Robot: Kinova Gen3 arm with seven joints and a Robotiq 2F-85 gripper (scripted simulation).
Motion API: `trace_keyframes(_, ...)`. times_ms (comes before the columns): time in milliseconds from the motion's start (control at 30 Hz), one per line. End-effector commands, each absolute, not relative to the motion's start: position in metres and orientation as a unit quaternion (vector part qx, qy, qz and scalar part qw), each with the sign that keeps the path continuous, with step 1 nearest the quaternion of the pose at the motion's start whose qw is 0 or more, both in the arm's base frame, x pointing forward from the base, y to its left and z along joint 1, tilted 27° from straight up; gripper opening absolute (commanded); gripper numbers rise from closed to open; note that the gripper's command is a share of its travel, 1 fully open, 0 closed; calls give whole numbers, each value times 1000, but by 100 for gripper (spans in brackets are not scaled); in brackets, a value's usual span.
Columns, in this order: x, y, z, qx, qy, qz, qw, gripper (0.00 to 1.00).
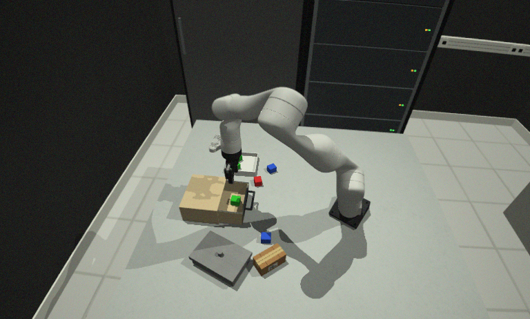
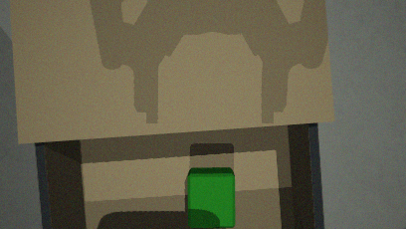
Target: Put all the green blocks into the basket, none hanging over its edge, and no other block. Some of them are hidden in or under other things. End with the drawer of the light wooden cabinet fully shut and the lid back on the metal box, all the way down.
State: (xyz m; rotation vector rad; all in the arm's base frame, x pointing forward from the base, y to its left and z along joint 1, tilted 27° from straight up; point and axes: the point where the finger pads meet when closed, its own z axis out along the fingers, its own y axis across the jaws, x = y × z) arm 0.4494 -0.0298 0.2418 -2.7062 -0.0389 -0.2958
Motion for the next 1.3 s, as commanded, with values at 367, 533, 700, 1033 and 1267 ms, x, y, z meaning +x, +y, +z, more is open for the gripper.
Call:
trace_keyframes(367,448,-30,242,-972,-19,-104,209,70)
trace_keyframes(533,448,-30,242,-972,-19,-104,209,70)
trace_keyframes(700,448,-29,240,-972,-18,-104,209,70)
trace_keyframes(1033,451,-23,225,-972,-18,-104,209,70)
trace_keyframes(1267,454,-17,212,-972,-18,-104,209,70)
